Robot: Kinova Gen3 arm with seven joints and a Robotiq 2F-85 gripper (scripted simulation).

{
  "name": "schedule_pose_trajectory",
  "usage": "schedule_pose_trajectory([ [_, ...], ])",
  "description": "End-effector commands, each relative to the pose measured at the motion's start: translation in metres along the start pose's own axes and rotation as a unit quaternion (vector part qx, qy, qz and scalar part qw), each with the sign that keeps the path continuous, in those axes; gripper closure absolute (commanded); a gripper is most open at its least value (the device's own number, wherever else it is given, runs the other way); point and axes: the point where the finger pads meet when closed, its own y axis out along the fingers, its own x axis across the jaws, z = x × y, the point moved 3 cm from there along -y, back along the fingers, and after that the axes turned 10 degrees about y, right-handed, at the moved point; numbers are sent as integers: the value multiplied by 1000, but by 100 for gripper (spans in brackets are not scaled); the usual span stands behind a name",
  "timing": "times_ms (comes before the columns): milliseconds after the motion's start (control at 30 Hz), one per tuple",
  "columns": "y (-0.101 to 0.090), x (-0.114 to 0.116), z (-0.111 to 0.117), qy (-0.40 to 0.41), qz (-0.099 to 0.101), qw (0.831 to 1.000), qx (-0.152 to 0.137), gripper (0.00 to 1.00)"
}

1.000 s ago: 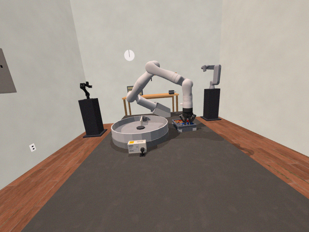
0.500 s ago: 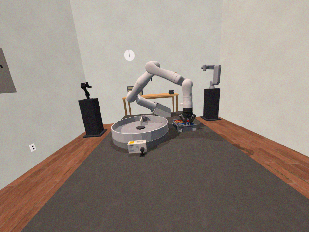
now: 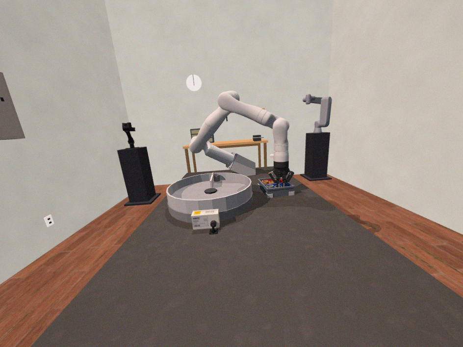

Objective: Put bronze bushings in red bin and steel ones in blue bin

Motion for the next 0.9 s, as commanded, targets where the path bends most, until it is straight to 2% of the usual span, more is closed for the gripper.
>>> schedule_pose_trajectory([
  [0,-1,1,0,0,-1,1000,-1,81],
  [867,-6,-1,-1,0,-1,1000,0,81],
])
